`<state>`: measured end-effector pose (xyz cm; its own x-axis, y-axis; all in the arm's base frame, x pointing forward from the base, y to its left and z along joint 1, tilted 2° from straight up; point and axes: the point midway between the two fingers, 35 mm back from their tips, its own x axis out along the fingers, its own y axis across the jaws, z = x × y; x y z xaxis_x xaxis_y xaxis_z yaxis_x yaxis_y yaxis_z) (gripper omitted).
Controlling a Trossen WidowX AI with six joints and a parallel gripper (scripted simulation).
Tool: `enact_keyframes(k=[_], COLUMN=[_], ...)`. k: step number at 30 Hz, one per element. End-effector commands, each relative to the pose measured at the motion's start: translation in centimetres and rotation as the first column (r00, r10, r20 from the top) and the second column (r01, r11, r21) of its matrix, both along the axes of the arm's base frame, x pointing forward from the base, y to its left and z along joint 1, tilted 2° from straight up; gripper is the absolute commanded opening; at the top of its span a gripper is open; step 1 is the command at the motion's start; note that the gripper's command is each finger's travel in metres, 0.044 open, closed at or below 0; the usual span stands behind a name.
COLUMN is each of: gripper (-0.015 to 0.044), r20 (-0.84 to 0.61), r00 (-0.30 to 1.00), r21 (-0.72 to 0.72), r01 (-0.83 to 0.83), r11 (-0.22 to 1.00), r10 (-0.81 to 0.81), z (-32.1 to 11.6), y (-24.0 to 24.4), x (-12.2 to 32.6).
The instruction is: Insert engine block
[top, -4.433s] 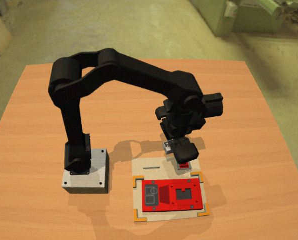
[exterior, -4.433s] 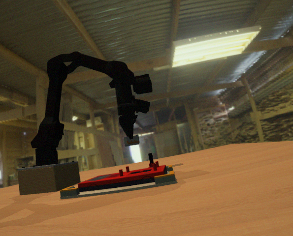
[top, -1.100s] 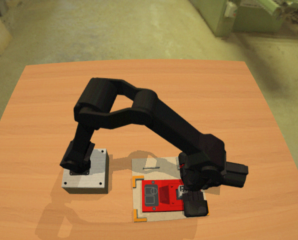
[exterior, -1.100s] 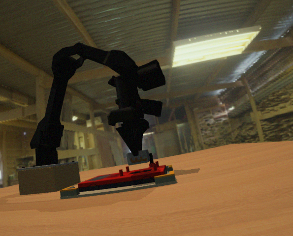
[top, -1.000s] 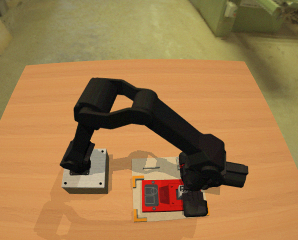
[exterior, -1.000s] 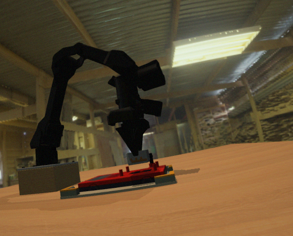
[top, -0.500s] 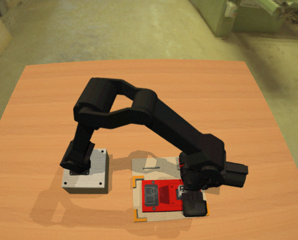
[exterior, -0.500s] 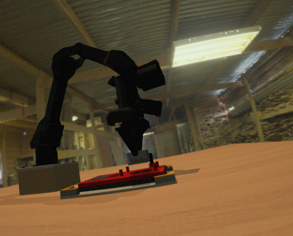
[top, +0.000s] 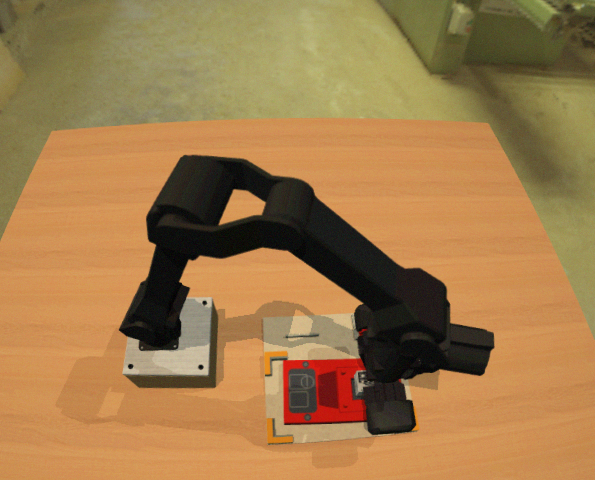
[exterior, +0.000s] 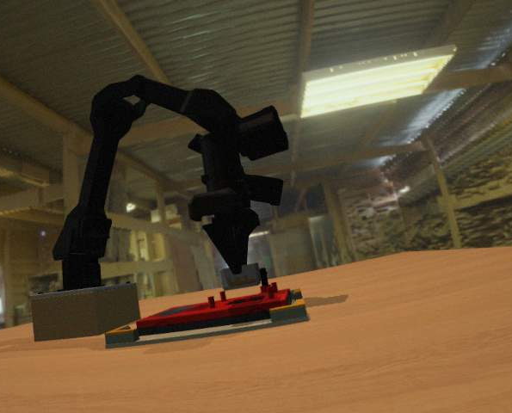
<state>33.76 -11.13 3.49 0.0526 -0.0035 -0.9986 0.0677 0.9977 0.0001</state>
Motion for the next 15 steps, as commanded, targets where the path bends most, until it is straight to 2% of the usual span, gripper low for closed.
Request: enact_keyframes(k=[1,15], gripper=[0.0158,0.0158], r20=[0.002,0.003], r00=[0.999,1.000], r21=[0.007,0.005], r01=[0.041,0.009], r11=[0.999,1.000], r10=[-0.041,-0.009], z=[-0.10,-0.41], y=[0.08,0.09], x=[0.04,0.06])
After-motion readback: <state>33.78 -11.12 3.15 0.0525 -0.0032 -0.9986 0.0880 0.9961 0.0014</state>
